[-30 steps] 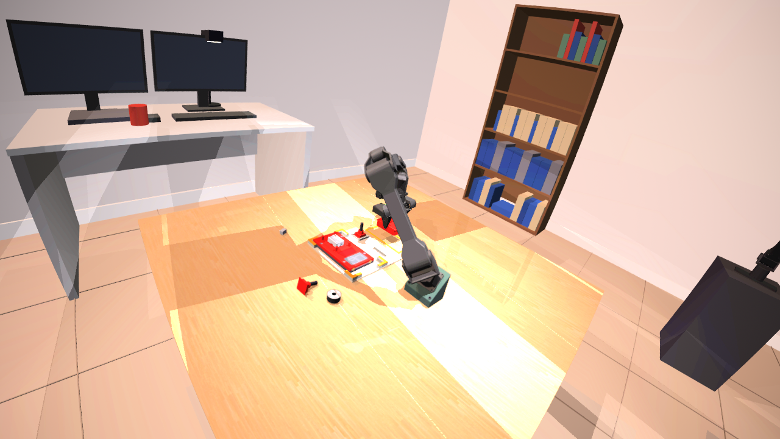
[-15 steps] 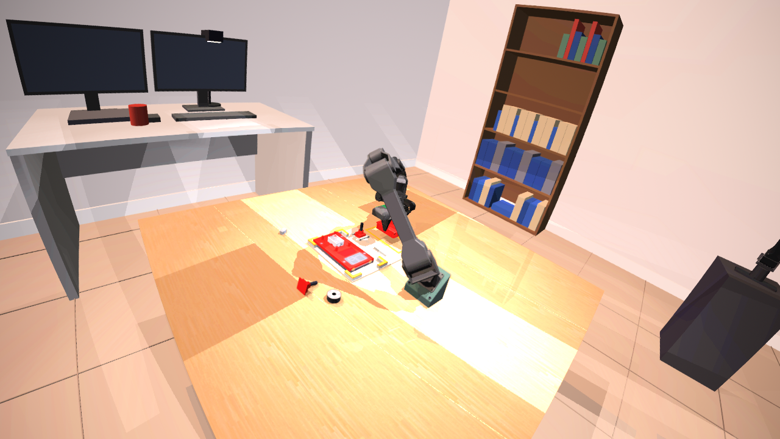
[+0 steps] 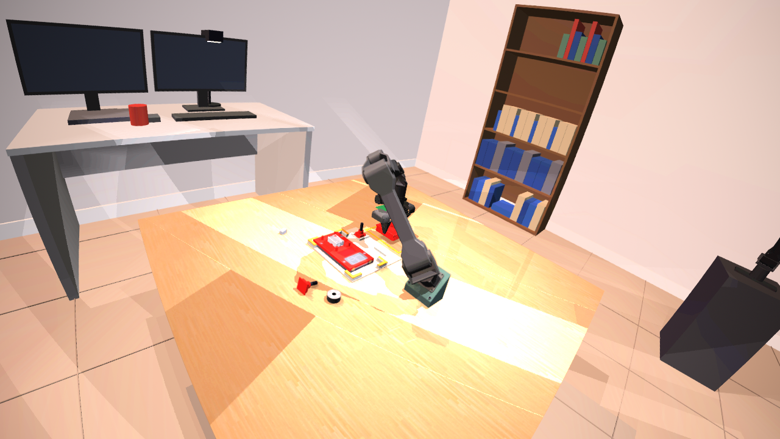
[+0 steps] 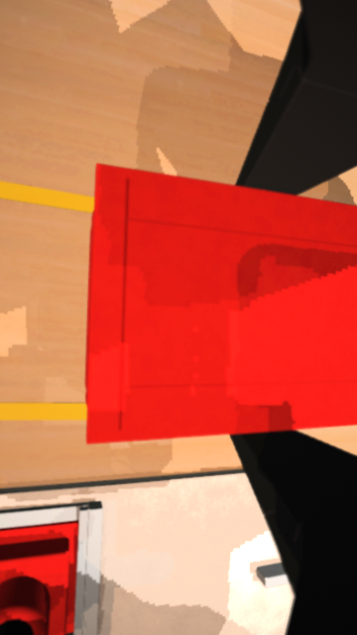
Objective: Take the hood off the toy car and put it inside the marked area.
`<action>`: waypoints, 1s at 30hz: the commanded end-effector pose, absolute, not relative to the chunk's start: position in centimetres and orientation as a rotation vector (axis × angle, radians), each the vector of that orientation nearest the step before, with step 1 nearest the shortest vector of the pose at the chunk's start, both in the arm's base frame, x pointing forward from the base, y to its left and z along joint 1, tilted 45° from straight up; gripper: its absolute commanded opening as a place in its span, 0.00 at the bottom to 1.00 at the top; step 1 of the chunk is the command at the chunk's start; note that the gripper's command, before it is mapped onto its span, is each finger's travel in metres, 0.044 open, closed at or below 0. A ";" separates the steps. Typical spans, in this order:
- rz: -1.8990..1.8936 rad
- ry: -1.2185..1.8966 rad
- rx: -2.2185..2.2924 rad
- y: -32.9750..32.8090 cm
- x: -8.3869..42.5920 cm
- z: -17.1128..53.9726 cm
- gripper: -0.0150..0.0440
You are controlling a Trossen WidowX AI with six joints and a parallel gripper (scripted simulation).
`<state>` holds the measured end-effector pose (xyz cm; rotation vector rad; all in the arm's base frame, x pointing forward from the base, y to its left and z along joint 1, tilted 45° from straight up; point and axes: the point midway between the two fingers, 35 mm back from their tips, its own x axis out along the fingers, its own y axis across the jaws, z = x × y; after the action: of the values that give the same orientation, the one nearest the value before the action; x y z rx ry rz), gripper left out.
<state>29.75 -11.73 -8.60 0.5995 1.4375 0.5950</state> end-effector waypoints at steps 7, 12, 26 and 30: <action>0.591 1.433 0.606 -11.4 29.8 -8.9 0.25; 0.591 1.433 0.606 -11.2 29.8 -9.1 0.25; 0.591 1.432 0.606 -10.8 29.8 -9.6 0.25; 0.591 1.432 0.606 -10.6 29.9 -9.7 0.25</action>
<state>29.77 -10.73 -9.62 0.6011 1.4368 0.5944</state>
